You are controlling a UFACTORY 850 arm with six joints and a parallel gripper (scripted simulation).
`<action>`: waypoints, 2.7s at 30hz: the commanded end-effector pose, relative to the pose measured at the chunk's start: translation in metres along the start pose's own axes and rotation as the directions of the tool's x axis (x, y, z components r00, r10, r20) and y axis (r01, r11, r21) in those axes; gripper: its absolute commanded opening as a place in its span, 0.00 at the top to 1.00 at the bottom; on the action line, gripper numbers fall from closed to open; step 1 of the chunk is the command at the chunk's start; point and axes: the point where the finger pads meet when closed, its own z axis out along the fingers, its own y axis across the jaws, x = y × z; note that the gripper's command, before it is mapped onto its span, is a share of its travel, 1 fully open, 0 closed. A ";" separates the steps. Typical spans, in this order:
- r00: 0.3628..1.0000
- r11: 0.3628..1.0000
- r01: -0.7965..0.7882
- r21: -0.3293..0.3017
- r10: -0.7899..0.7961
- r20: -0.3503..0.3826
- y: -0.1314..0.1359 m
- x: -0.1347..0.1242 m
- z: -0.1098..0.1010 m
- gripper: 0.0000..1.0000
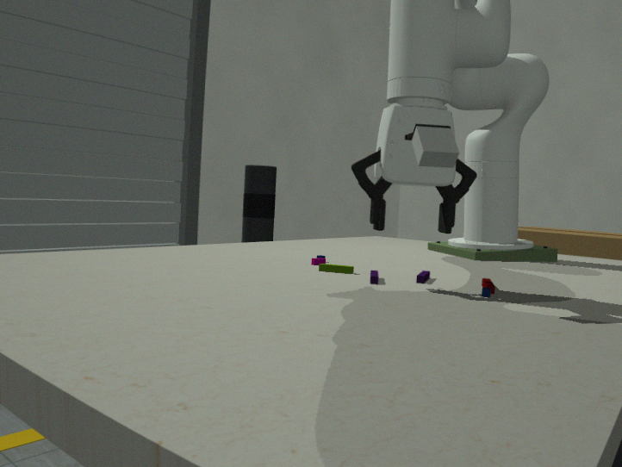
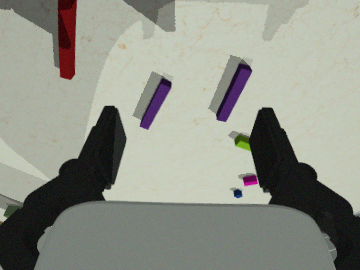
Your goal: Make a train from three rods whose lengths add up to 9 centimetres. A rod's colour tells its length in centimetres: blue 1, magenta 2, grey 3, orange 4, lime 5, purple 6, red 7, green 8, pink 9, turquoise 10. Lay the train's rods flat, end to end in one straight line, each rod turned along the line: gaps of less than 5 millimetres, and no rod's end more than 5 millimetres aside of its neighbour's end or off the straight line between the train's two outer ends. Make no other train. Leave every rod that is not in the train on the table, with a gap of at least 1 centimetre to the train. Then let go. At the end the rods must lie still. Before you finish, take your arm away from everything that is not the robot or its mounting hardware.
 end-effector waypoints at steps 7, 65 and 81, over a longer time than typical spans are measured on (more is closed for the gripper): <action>1.000 1.000 0.000 -0.001 0.000 -0.002 0.001 0.001 -0.001 0.00; 0.708 0.708 0.707 -0.002 -0.707 0.002 0.056 -0.055 0.000 0.00; 0.708 0.708 0.707 -0.002 -0.707 0.002 0.056 -0.055 0.000 0.00</action>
